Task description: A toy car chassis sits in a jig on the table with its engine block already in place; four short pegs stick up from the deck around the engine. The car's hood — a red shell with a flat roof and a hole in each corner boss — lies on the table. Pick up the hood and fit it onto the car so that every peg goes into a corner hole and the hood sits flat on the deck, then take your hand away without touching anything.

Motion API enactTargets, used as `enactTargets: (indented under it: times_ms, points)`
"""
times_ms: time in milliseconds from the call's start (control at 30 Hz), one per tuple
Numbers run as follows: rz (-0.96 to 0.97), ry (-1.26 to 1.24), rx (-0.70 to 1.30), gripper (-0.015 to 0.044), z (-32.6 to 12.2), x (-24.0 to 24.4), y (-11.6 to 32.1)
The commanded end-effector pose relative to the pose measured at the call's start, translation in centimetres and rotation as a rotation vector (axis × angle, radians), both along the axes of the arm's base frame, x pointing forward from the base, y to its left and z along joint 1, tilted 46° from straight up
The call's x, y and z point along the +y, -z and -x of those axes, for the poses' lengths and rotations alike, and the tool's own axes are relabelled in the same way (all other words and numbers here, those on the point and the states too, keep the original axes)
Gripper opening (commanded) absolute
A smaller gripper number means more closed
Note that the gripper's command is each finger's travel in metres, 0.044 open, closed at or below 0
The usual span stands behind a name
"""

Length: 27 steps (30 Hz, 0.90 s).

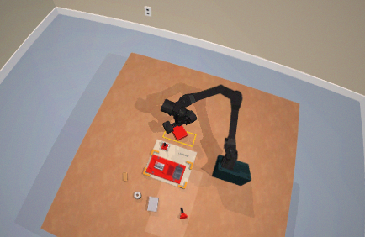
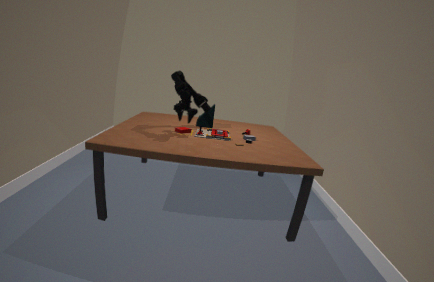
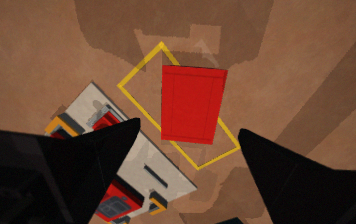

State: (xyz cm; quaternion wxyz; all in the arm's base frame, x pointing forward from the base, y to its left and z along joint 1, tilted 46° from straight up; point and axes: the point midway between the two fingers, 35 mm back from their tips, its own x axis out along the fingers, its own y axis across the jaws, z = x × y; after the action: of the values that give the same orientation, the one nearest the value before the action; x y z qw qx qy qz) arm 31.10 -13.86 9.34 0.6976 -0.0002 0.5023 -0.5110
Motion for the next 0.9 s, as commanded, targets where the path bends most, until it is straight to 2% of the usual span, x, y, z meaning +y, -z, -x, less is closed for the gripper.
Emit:
enactTargets:
  times_ms: [0,867]
  points:
    - [0.003,-0.005,0.005,0.044,0.0,-0.2,0.2]
    - [0.004,-0.005,0.005,0.044,0.0,-1.4,1.3]
